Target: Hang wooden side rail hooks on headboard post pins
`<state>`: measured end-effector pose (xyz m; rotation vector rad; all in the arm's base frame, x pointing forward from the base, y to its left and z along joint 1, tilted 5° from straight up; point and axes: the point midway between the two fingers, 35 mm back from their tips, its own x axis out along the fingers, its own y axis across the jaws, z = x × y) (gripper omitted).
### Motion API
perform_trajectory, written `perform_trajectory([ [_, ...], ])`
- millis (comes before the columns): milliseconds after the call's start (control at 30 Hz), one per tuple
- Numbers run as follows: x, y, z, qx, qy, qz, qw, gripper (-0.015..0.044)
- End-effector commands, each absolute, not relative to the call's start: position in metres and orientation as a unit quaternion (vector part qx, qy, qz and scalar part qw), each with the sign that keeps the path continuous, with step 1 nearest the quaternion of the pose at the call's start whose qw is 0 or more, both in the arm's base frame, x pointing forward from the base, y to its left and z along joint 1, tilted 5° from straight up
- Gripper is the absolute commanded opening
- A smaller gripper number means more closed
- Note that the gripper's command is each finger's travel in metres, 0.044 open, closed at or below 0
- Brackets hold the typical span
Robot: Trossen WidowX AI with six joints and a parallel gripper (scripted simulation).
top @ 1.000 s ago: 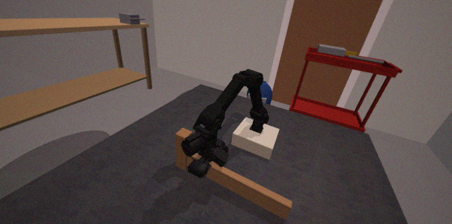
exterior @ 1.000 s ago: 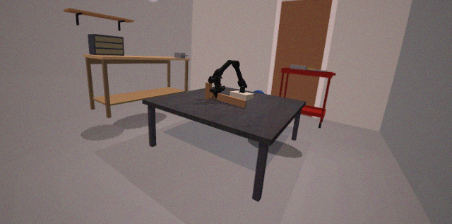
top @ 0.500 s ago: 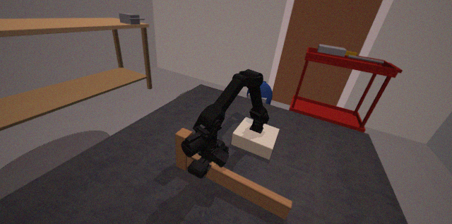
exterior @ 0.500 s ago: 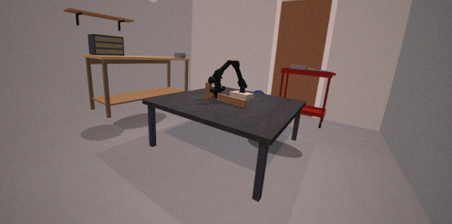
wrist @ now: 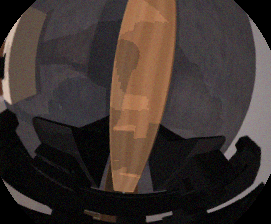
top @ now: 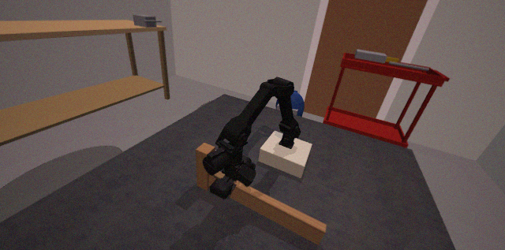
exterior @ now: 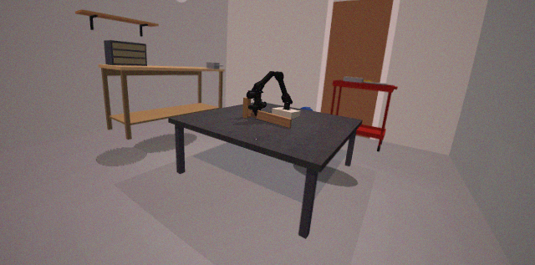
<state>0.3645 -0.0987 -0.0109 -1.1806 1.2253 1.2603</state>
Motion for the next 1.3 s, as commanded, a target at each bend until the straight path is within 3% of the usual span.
perform_trajectory([
  [0, 0.364, -0.099, -0.011, -0.486, 0.504, 0.519, 0.49, 0.0026],
  [367, 0.364, -0.099, -0.011, -0.486, 0.504, 0.519, 0.49, 0.0315],
  [533, 0.366, -0.099, 0.021, -0.487, 0.505, 0.516, 0.491, 0.044],
  [1267, 0.368, -0.071, 0.031, -0.491, 0.502, 0.517, 0.49, 0.044],
])
